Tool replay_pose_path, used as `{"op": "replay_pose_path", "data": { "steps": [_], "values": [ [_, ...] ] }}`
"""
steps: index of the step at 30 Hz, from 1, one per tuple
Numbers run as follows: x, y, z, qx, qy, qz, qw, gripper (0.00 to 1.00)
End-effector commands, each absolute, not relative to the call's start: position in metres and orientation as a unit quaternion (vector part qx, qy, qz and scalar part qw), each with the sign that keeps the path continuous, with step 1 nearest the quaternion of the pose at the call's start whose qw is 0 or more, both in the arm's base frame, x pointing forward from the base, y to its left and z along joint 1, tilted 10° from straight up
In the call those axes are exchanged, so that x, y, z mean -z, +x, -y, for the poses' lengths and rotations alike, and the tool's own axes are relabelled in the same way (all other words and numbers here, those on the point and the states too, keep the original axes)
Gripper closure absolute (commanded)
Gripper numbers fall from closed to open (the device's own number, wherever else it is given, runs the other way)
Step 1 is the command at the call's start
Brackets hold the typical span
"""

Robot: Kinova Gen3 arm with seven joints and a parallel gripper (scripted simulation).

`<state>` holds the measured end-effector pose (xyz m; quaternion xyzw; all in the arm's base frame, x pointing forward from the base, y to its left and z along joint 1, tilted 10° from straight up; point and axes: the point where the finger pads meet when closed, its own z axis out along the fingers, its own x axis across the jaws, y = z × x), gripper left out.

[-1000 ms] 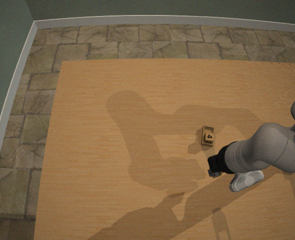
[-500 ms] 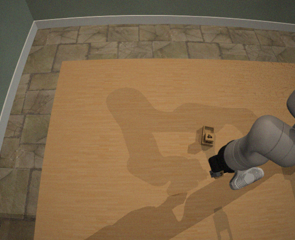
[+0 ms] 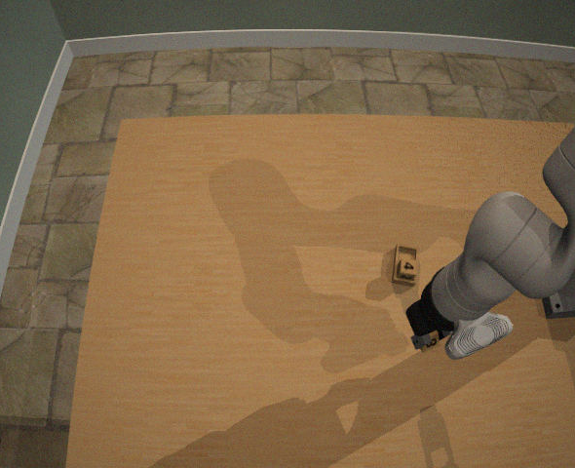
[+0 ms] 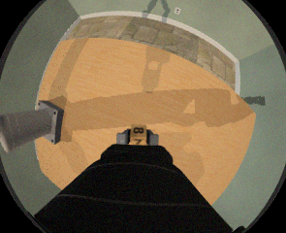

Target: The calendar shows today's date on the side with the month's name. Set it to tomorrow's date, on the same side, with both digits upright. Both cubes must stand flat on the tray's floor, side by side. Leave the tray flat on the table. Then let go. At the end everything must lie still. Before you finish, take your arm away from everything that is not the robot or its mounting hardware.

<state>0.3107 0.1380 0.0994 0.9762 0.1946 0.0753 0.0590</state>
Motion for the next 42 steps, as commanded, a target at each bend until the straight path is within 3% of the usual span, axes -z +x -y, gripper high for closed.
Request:
{"op": "replay_pose_path", "data": {
  "steps": [1,42],
  "values": [
    [-0.1010,0.3147,-0.1313,-0.077,0.978,-0.183,0.055,0.43],
    [-0.1055,0.3215,-0.1300,-0.082,0.979,-0.187,0.007,0.43]
  ]
}}
